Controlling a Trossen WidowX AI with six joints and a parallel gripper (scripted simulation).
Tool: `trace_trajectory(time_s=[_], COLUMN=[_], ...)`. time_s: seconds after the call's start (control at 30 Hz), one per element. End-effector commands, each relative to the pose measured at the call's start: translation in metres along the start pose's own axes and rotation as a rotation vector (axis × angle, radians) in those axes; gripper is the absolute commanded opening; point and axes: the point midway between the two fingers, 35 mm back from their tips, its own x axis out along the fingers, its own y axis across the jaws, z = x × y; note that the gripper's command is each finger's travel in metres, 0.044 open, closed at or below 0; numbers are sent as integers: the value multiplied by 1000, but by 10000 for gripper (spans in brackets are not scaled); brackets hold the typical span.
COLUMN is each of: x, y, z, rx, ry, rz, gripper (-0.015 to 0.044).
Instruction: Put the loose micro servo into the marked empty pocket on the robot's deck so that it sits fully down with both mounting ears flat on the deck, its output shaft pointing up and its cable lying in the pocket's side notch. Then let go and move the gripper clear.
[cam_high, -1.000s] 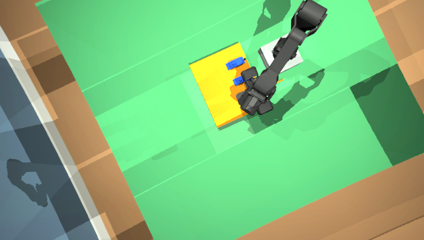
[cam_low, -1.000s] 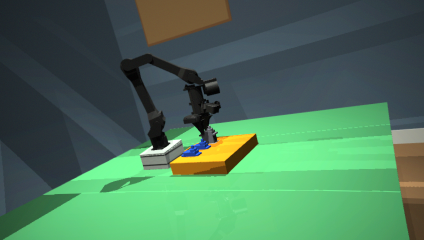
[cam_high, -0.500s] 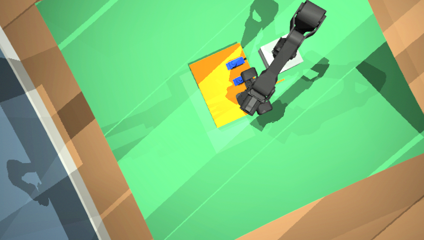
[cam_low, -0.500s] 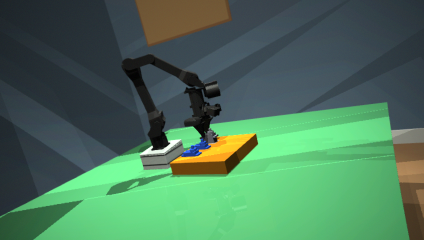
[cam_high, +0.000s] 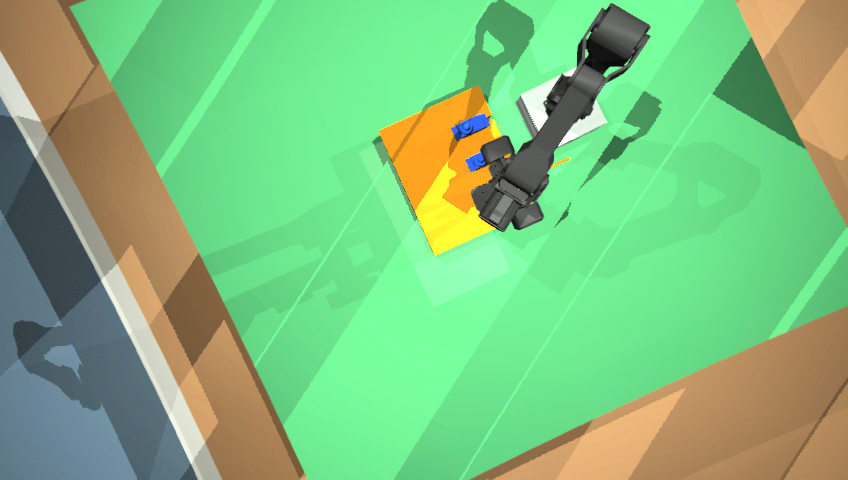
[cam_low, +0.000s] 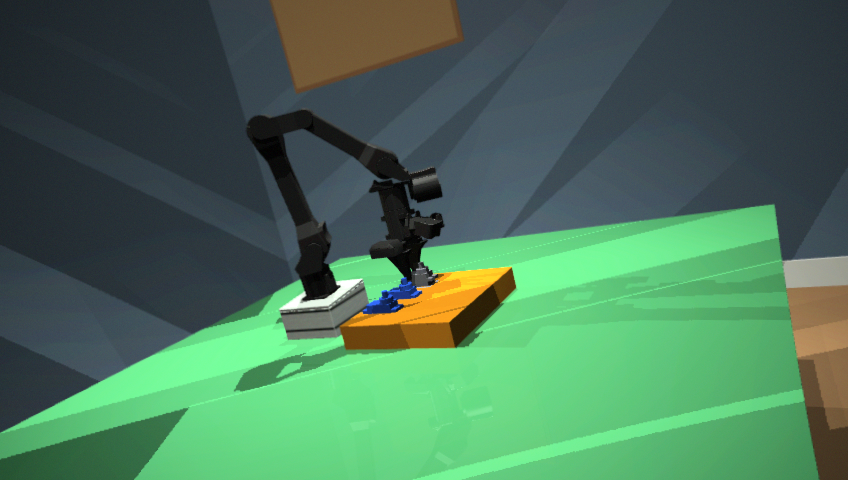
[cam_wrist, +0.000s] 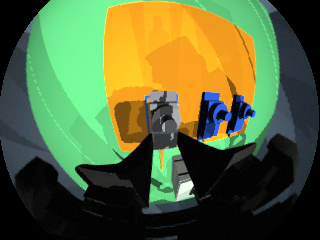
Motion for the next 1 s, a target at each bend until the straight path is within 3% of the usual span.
trace_trajectory(time_s=[0.0,0.4,0.63,0.97], x=[4,13,11,-25], y=[0,0,0,-1], z=[0,0,0,-2], rx=[-5,-5,-5,-5], ry=[-1,-1,-1,-1], rz=[0,0,0,0], gripper=[0,0,184,187])
